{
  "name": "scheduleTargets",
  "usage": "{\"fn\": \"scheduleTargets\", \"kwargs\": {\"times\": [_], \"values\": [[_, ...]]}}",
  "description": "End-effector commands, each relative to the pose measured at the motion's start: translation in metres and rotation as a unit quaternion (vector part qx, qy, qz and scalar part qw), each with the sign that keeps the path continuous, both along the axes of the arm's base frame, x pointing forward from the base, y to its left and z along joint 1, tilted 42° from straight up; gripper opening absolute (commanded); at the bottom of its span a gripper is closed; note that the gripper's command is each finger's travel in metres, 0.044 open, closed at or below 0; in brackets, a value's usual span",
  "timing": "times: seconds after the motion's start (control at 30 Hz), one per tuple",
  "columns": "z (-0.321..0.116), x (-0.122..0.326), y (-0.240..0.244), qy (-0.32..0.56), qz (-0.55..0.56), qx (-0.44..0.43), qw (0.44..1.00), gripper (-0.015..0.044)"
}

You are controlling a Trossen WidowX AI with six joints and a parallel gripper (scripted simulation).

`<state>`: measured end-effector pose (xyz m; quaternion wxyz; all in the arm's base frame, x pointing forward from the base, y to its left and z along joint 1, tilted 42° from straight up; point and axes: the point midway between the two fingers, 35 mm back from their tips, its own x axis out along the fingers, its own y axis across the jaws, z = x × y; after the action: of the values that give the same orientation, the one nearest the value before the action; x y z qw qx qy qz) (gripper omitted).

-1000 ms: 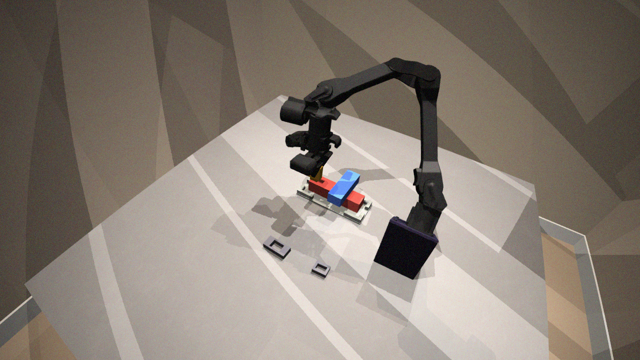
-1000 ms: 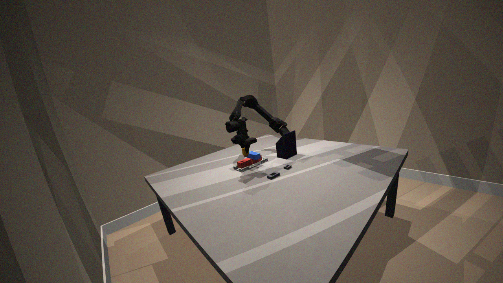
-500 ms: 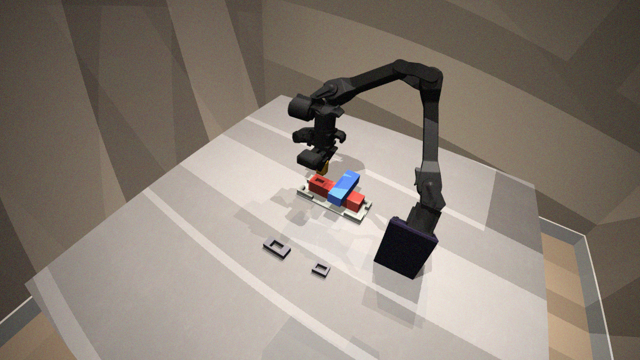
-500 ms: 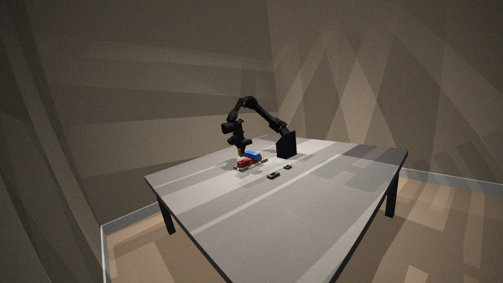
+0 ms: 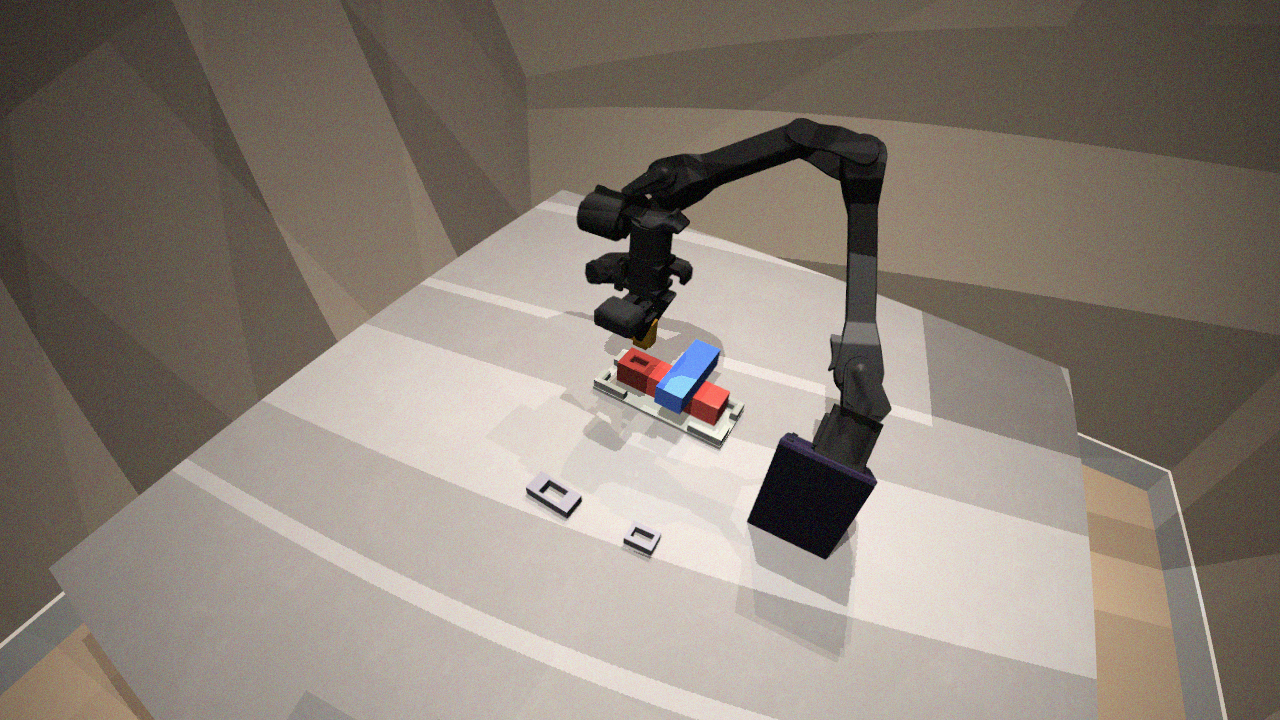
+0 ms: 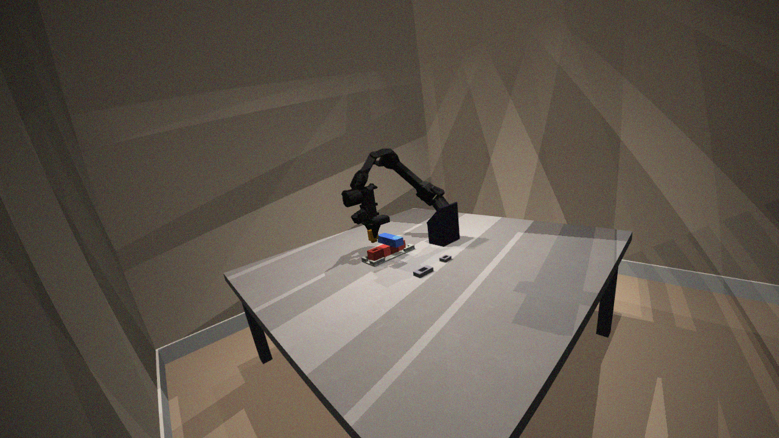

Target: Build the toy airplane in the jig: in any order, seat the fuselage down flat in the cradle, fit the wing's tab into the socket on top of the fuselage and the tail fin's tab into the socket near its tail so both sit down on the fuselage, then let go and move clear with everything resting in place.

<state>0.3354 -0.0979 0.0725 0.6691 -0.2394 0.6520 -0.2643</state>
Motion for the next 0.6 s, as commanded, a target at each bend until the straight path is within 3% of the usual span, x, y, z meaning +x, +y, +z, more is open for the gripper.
{"fn": "scheduleTargets", "kwargs": {"times": [0.0,0.57], "values": [[0.001,0.001,0.000,-0.001,0.002,-0.002,1.000,0.0067],[-0.008,0.002,-0.010,-0.001,0.002,-0.002,1.000,0.0067]]}}
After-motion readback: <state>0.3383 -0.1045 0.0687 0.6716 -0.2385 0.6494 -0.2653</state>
